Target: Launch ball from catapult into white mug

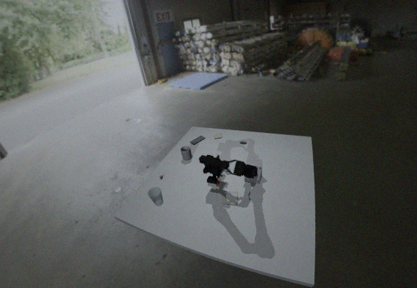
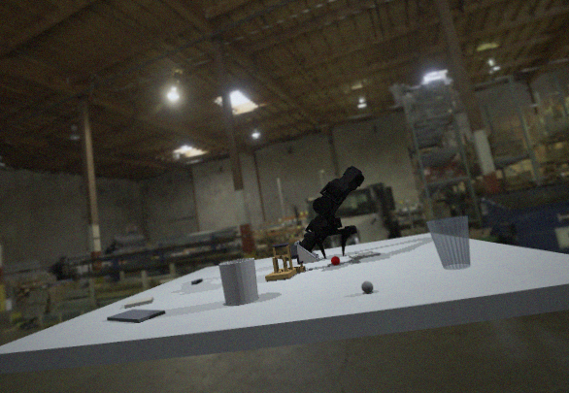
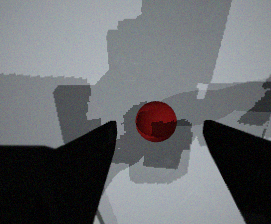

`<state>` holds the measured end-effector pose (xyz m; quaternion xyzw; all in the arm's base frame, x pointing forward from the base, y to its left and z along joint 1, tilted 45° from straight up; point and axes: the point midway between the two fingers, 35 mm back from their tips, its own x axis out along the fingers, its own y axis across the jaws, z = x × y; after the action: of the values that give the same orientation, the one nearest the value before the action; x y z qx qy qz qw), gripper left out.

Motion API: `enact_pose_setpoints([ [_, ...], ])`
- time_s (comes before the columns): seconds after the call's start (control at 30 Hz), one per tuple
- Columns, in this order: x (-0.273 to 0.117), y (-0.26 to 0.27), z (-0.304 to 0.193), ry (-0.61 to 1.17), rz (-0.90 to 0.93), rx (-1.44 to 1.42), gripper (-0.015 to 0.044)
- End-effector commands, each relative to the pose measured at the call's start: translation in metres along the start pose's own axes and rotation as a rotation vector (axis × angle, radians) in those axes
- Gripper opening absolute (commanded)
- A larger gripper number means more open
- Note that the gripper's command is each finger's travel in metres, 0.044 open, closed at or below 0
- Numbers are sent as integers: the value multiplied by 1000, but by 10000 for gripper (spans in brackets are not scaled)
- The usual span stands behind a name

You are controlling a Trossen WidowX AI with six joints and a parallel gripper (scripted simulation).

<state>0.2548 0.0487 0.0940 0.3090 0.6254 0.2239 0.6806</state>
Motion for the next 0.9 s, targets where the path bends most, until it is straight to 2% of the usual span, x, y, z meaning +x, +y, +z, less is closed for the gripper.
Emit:
enact_pose_setpoints([
  [0.0, 7, 0, -1, 5, 4, 6, 300],
  [0.33, 21, 1, -2, 5, 6, 6, 300],
  [0.53, 21, 1, -2, 5, 6, 6, 142],
  [0.7, 21, 1, -2, 5, 6, 6, 109],
  [0.83, 14, 1, 0, 4, 3, 4, 4],
  [0.87, 9, 0, 1, 4, 1, 4, 0],
])
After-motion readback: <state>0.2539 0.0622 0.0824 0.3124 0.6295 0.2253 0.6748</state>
